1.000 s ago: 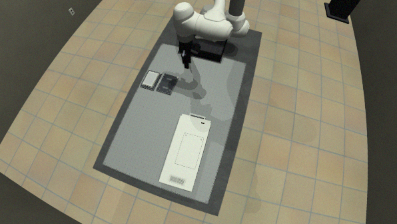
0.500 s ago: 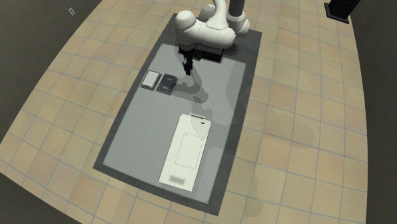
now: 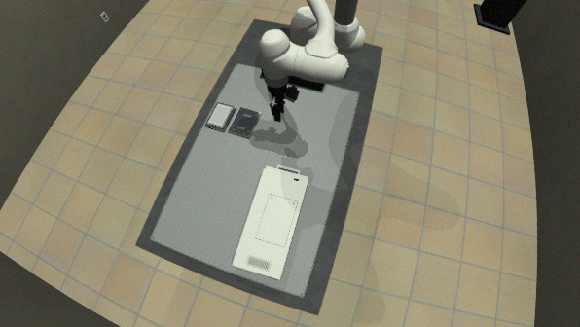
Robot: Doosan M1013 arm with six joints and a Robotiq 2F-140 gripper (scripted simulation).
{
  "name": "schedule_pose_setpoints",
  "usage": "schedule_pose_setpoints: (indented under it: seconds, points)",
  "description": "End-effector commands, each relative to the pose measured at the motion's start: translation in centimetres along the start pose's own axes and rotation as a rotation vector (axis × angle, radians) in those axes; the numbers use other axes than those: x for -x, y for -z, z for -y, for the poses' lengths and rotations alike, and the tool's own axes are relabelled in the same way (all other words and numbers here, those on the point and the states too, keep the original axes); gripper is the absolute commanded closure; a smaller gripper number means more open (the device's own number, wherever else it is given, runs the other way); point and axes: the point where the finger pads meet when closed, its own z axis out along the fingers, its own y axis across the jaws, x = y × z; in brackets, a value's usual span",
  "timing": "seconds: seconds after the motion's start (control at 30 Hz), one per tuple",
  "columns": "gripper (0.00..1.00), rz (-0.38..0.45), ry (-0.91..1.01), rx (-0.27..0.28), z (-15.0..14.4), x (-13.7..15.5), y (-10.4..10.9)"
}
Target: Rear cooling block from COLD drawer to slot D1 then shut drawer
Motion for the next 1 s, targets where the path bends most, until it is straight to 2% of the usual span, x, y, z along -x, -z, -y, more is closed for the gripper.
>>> schedule_pose_setpoints:
  seconds: [0.0,0.97]
  points:
    - [0.66,0.000,0.000,0.001,-1.0,-0.5,-0.4]
    - [0.66,0.000,0.000,0.001,-8.8,-5.0,-4.7]
